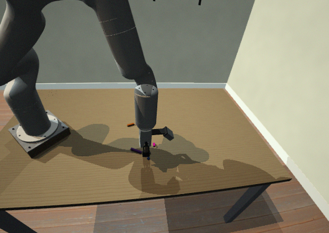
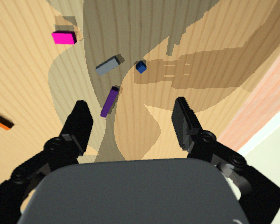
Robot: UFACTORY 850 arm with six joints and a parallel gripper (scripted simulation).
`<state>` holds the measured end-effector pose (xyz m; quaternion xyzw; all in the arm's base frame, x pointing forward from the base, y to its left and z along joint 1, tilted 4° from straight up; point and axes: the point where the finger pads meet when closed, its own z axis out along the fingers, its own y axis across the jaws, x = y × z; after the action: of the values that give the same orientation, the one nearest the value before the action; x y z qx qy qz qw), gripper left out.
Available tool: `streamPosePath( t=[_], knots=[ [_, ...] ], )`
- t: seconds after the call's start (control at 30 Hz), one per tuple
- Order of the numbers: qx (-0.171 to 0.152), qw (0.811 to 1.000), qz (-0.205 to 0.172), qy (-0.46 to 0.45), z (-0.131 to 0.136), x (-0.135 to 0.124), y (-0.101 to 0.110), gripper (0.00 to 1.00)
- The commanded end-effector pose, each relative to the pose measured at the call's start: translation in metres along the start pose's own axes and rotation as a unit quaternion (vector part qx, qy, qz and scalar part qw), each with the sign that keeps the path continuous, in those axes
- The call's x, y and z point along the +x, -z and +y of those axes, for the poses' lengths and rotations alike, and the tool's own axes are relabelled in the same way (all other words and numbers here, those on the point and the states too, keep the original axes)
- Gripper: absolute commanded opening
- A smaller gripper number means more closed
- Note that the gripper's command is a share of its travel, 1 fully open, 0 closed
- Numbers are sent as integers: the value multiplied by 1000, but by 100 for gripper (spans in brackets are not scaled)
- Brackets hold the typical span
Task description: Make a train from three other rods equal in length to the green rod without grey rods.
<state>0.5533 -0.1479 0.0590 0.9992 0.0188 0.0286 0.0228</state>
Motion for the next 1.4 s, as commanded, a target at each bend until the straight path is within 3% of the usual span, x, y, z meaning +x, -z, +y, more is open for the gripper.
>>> streamPosePath(
  t=[0.0,0.77,1.07,1.33,1.37],
  knots=[
    [0,1000,1,0,0,1,1,100],
    [0,1000,1,-8,0,1,1,100],
    [0,990,1,-138,-7,1,1,100],
    [0,975,1,-221,-11,2,1,100],
    [-1,967,1,-255,-13,2,1,100]
  ],
)
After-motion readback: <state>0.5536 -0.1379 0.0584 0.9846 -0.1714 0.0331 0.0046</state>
